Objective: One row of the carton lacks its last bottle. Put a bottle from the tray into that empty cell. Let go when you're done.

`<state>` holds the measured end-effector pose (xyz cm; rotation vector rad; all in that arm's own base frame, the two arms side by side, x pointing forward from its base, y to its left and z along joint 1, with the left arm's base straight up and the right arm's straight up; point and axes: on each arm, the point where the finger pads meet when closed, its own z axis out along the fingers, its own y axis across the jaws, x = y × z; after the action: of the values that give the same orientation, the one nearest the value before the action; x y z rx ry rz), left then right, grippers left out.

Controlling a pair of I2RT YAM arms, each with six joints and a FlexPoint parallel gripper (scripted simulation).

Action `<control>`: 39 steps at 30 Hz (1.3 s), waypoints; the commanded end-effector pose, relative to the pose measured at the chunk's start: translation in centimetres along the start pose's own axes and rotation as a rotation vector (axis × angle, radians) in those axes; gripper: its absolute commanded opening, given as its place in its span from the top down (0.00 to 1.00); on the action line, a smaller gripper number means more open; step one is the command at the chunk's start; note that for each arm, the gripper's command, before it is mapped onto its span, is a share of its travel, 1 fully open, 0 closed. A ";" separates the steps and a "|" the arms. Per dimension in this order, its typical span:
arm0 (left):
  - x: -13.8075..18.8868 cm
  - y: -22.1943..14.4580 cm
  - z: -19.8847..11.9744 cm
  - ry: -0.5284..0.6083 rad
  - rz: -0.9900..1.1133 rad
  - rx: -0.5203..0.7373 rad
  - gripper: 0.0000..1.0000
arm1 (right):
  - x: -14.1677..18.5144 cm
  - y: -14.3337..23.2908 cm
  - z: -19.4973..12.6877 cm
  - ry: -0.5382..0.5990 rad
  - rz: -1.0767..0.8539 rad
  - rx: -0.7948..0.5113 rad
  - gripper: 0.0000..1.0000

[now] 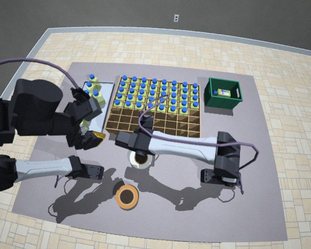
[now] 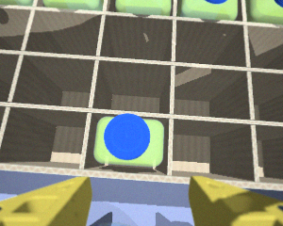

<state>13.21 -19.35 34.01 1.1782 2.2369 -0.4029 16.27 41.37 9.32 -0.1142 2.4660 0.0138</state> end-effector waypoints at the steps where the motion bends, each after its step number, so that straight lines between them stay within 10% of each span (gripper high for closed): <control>1: -0.5 0.0 -1.1 -0.042 -0.003 0.008 0.20 | -1.0 1.3 -0.2 -0.084 0.091 0.016 0.47; 33: -0.5 0.0 -1.1 -0.042 -0.002 0.008 0.20 | 0.2 0.8 5.1 -0.067 0.056 0.046 0.47; 39: -0.5 0.0 -1.1 -0.042 -0.002 0.008 0.20 | 0.1 0.8 4.6 -0.070 0.065 0.037 0.73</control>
<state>13.19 -19.37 34.01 1.1789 2.2369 -0.4045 19.04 42.35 6.24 -0.0156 2.3951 0.0025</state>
